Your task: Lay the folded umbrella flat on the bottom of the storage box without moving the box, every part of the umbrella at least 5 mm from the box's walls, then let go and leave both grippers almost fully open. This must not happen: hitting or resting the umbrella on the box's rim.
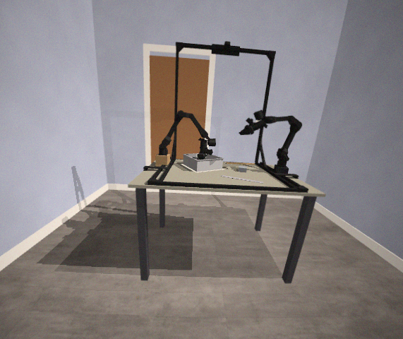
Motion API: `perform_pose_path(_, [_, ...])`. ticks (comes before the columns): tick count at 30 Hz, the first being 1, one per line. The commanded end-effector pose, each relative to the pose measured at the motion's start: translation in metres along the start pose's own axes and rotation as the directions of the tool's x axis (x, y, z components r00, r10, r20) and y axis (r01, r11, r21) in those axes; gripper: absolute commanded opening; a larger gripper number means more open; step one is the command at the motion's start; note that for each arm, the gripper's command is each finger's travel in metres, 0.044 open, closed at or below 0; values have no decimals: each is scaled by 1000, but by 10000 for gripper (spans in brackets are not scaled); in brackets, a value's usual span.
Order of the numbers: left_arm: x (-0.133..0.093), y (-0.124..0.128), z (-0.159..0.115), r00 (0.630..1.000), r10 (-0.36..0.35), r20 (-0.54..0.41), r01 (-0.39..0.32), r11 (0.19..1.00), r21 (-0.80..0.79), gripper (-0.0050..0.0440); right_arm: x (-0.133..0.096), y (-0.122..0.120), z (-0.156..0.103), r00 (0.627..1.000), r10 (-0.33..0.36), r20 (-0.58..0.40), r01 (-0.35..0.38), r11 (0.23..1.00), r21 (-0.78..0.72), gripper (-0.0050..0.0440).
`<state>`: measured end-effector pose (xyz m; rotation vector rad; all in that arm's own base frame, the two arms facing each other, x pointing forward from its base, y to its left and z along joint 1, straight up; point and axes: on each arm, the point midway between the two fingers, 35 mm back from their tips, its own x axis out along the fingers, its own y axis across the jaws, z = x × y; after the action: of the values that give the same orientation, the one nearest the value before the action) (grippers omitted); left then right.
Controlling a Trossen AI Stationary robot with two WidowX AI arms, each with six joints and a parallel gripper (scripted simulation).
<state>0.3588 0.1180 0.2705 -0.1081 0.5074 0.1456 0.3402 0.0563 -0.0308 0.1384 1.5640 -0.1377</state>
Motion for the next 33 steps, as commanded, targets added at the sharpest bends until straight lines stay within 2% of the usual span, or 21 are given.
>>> perform_pose_path(1, [0, 0, 1, 1000, -2, 3, 2, 1000, 7, 400, 8, 0, -1, 1000, -1, -2, 1, 1000, 3, 0])
perform_pose_path(6, [0, 0, 1, 1000, -2, 3, 2, 1000, 7, 400, 10, 0, -1, 1000, -1, -2, 1, 1000, 3, 0])
perform_pose_path(18, [0, 0, 1, 1000, -2, 3, 2, 1000, 7, 400, 10, 0, -1, 1000, -1, -2, 1, 1000, 3, 281])
perform_pose_path(33, [0, 0, 1, 1000, -2, 3, 2, 1000, 7, 400, 10, 0, -1, 1000, -1, -2, 1, 1000, 3, 284])
